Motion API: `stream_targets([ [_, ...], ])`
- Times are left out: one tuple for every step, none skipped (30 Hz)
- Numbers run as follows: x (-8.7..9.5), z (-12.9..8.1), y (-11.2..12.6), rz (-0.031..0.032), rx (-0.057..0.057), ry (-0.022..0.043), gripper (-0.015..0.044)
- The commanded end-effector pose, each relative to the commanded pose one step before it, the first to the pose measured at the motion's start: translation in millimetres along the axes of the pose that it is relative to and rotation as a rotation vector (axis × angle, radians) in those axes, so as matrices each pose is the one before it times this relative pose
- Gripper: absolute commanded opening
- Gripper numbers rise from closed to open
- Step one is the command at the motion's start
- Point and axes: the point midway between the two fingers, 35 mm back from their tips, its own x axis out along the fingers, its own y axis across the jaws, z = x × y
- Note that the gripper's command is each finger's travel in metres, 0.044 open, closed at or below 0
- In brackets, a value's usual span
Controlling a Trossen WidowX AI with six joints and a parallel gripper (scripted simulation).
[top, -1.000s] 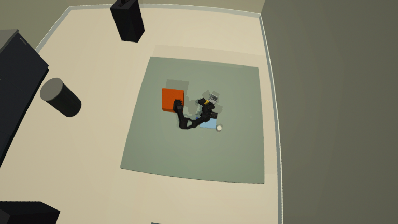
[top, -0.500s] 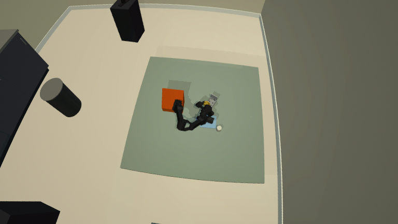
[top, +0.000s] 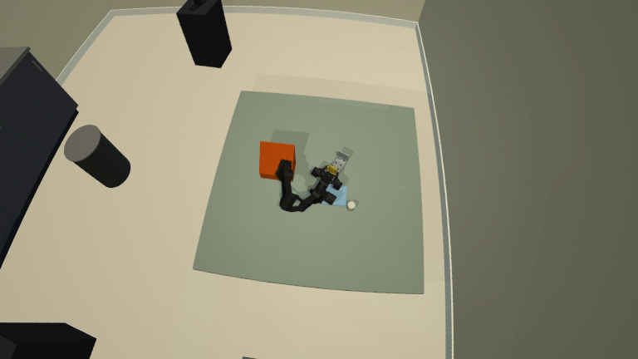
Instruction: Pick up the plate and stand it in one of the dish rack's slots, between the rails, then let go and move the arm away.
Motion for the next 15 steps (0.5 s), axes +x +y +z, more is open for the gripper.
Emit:
stream_targets([
  [-3.88, -1.35, 0.38, -0.04073, -0.0845, -0.03565, 0.0],
  [-1.38, -0.52, -0.59, -0.01421, -0.0261, -0.00869, 0.0],
  [-1.18, -0.42, -0.49, -0.01205, -0.0219, -0.00685, 0.0],
  [-0.72, -0.25, -0.29, -0.00732, -0.0132, -0.00393, 0.0],
  [-0.24, -0.08, -0.1, -0.00245, -0.0044, -0.00128, 0.0],
  [0.0, 0.0, 0.0, 0.0, 0.0, 0.0, 0.0],
  [0.0, 0.0, 0.0, 0.0, 0.0, 0.0, 0.0],
  [0.0, 0.0, 0.0, 0.0, 0.0, 0.0, 0.0],
  [0.0, 0.0, 0.0, 0.0, 0.0, 0.0, 0.0],
  [0.0, 0.0, 0.0, 0.0, 0.0, 0.0, 0.0],
  [0.0, 0.0, 0.0, 0.0, 0.0, 0.0, 0.0],
  [0.0, 0.0, 0.0, 0.0, 0.0, 0.0, 0.0],
  [0.61, 0.05, -0.03, 0.00007, 0.0003, 0.00023, 0.0],
  [1.82, 0.15, -0.07, 0.00019, 0.0008, 0.00068, 0.0],
  [3.03, 0.29, -0.1, 0.00025, 0.0014, 0.00108, 0.0],
])
